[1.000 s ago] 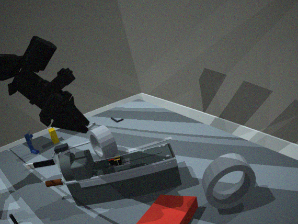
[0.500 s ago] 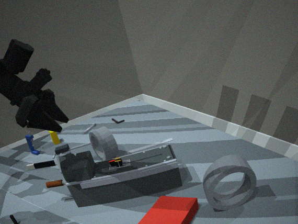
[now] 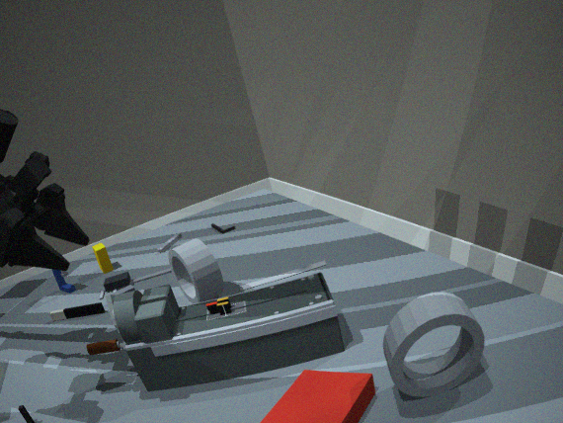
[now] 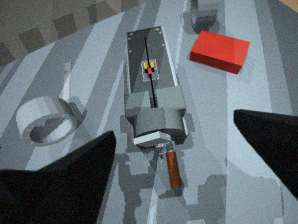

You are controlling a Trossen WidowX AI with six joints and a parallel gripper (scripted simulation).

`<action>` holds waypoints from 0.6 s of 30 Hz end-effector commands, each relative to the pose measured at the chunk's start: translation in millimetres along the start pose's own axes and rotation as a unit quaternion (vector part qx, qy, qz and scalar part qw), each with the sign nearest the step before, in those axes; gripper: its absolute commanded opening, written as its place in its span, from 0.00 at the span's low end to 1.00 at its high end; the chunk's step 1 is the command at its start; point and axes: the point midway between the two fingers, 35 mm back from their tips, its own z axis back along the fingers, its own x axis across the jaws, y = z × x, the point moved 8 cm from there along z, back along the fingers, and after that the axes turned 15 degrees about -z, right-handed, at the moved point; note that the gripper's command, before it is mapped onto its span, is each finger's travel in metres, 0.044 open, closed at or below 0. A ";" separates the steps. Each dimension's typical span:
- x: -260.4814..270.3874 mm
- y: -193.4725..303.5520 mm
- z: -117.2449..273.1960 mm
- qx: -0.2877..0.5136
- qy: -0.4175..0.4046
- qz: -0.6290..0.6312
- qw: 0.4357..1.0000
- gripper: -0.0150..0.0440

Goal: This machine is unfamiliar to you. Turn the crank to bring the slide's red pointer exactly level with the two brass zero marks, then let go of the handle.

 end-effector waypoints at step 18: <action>-13.9 57.5 -53.8 -0.006 -0.004 -0.008 1.000 1.00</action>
